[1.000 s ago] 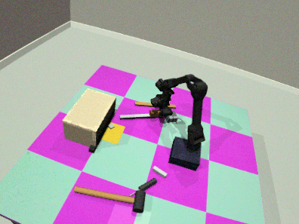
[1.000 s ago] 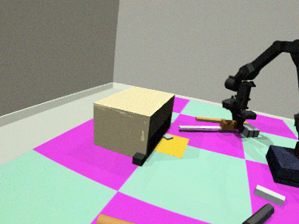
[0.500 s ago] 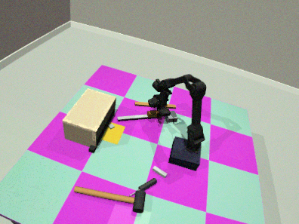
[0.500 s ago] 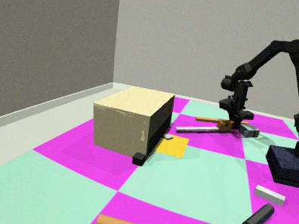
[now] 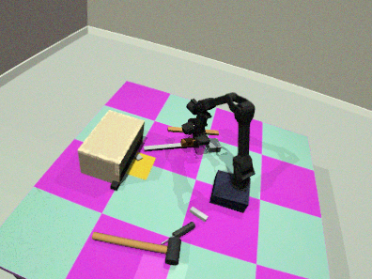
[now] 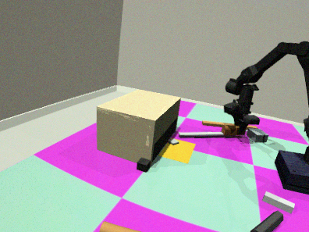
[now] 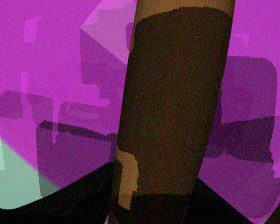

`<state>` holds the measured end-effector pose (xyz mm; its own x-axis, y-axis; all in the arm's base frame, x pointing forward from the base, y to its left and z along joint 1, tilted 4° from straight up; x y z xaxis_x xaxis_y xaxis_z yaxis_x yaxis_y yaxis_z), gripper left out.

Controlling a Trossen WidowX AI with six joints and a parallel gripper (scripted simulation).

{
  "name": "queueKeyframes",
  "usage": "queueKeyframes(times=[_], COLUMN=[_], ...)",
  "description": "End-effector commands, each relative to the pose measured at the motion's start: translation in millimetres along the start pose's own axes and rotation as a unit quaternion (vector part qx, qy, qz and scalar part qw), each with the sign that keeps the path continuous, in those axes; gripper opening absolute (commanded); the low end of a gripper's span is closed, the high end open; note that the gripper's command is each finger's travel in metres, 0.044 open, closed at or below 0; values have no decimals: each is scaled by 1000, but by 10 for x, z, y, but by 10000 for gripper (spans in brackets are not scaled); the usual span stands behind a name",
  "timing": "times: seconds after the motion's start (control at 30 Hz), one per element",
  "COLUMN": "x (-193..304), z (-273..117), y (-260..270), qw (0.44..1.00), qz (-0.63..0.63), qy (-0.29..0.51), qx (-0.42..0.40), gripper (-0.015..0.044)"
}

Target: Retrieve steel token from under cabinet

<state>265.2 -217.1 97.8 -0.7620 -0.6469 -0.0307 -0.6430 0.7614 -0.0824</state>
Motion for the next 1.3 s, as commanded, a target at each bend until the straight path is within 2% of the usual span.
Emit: queueKeyframes(times=[0.0, 0.03, 0.3, 0.47, 0.57, 1.2, 1.27], x=[-11, -10, 4, 5, 16, 19, 23], z=[22, 24, 30, 27, 27, 189, 161], y=[-9, -8, -1, -1, 4, 18, -11], qw=[1000, 1000, 1000, 1000, 1000, 1000, 1000], qz=[3, 3, 0, 0, 0, 0, 4], qy=[-4, -4, 4, 5, -2, -3, -1], qx=[4, 4, -1, 0, 3, 4, 6], gripper=[0, 0, 200, 200, 270, 270, 217])
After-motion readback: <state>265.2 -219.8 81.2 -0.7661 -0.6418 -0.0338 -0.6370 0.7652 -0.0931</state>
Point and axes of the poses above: the point midway between the two fingers, 35 mm back from their tips, its own z axis out along the fingers, its own y axis across the jaws, x = y × z, the point moved 7 cm from there along -z, back along the fingers, and after that the axes turned 7 degrees about -z, right-handed, at the moved point
